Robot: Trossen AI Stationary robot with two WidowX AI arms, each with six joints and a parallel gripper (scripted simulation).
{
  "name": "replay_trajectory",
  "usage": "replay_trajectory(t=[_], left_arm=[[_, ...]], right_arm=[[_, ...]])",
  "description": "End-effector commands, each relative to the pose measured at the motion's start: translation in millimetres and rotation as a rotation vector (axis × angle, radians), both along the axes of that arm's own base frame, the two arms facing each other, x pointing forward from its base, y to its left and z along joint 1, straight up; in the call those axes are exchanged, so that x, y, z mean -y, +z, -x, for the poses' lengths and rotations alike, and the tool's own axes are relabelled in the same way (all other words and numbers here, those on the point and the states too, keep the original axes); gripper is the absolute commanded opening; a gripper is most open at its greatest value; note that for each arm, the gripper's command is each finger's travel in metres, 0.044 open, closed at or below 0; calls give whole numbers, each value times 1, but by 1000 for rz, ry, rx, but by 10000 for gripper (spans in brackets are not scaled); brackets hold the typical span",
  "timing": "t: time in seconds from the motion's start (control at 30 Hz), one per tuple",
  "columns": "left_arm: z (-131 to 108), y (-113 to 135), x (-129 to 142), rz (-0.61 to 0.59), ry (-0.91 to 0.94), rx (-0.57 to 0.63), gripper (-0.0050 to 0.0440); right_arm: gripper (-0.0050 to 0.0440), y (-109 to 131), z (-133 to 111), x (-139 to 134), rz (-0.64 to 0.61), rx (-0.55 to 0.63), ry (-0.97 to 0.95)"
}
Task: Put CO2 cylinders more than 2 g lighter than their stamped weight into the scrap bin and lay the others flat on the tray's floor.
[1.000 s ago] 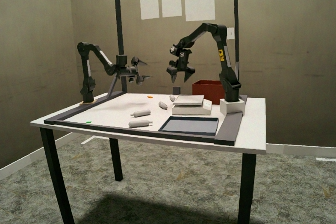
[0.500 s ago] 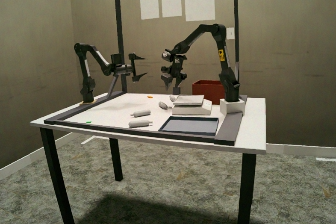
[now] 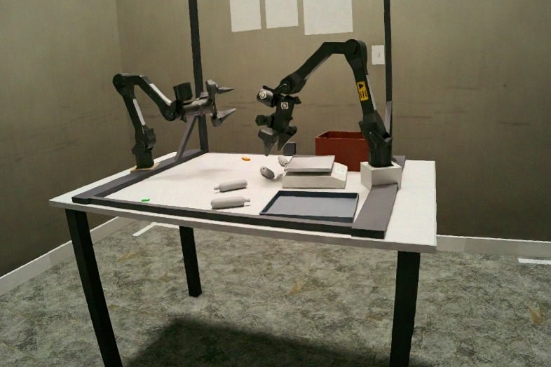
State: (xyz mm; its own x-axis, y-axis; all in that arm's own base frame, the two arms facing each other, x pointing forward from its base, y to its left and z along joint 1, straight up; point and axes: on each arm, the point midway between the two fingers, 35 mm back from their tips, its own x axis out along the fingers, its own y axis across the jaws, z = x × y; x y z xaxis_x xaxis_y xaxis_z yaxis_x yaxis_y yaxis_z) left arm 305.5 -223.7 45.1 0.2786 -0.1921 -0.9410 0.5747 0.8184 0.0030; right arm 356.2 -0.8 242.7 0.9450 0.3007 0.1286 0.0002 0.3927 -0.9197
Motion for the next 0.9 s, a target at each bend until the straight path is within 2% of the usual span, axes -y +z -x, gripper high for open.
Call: replay_trajectory(t=[0.0,0.33,0.4,0.47,0.73,0.87], left_arm=[[-5,-2,-5,8,26,0,440],[-6,1,-4,11,23,7,440],[-6,1,-4,11,23,7,440],[-8,7,-2,19,21,22,440],[-8,7,-2,19,21,22,440],[-8,7,-2,19,21,22,440]], right_arm=[[440,24,9,-2,-217,-23,-32],[440,72,28,-2,-655,-53,-64],[440,72,28,-2,-655,-53,-64],[440,80,31,-2,-757,-69,-71],[440,106,43,-1,-1021,-107,-81],[440,107,45,-1,-1125,-152,-102]])
